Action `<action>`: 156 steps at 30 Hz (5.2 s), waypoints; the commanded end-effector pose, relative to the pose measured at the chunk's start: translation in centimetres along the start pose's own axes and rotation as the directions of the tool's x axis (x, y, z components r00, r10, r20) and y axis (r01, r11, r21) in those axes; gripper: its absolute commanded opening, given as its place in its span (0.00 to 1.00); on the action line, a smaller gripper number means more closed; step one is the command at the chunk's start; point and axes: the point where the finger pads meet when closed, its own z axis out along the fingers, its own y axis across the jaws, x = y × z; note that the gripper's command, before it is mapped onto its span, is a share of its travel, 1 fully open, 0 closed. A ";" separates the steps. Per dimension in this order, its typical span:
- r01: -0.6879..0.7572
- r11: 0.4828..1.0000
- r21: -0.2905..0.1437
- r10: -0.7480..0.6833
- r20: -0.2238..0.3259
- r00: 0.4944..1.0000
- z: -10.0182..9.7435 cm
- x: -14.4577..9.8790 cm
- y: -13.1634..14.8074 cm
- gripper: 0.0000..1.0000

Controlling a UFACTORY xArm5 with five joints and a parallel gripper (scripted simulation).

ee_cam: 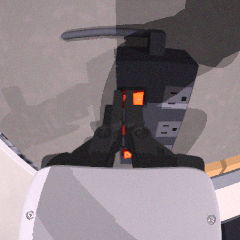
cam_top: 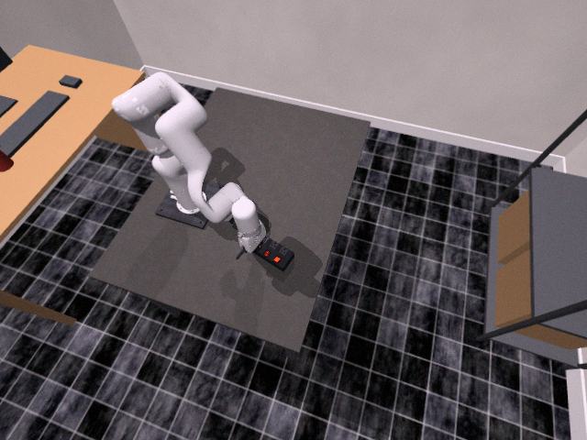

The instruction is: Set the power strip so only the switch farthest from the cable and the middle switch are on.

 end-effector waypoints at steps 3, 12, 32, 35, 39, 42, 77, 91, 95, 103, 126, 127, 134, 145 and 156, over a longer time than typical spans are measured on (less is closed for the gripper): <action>0.000 1.000 0.000 0.000 0.003 1.000 -0.1 -0.1 0.0 0.00; 0.000 1.000 0.000 0.000 0.003 1.000 -0.1 -0.1 0.0 0.00; 0.000 1.000 0.000 0.000 0.003 1.000 -0.1 -0.1 0.0 0.00; 0.000 1.000 0.000 0.000 0.003 1.000 -0.1 -0.1 0.0 0.00; 0.000 1.000 0.000 0.000 0.003 1.000 -0.1 -0.1 0.0 0.00; 0.000 1.000 0.000 0.000 0.003 1.000 -0.1 -0.1 0.0 0.00; 0.000 1.000 0.000 0.000 0.003 1.000 0.4 -0.1 0.0 0.00; 0.000 1.000 0.000 0.000 0.003 1.000 0.8 -0.1 0.0 0.00; 0.000 1.000 0.000 0.000 0.003 1.000 0.8 -0.1 0.0 0.00; 0.000 1.000 0.000 0.000 0.003 1.000 0.8 -0.1 0.0 0.00; 0.000 1.000 0.000 0.000 0.003 1.000 -2.7 -0.1 0.0 0.00; 0.000 1.000 0.000 0.000 0.003 1.000 -2.8 -0.1 0.0 0.00; 0.000 1.000 0.000 0.000 0.003 1.000 -3.1 -0.1 0.0 0.00; 0.000 1.000 0.000 0.000 0.003 1.000 -3.1 -0.1 0.0 0.00; 0.000 1.000 0.000 0.000 0.003 1.000 -4.4 -4.4 1.6 0.00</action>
